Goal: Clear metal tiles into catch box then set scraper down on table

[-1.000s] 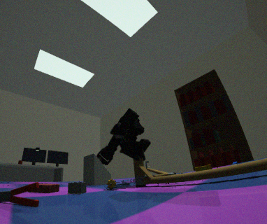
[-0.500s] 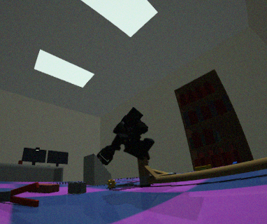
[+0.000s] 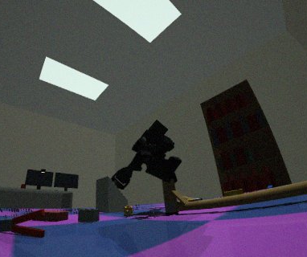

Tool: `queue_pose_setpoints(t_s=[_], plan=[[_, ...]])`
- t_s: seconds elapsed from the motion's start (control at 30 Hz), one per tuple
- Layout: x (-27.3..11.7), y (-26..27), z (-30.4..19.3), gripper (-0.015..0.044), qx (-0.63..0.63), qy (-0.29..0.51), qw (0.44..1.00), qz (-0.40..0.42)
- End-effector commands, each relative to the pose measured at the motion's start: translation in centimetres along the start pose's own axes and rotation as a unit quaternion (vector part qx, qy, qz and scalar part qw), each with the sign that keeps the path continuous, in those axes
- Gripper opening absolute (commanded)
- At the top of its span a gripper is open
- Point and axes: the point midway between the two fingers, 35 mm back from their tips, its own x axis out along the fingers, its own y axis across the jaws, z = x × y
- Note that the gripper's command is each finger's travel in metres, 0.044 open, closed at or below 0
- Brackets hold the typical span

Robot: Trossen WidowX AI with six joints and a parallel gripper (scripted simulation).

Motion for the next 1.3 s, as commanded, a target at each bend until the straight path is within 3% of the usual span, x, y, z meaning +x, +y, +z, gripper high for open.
queue_pose_setpoints(t_s=[0.0,1.27], plan=[[0.2,-0.2,0.8,0.0000,-0.001,-0.004,1.000,-0.003],[3.4,-0.3,5.6,0.0000,-0.003,-0.005,1.000,-0.002]])
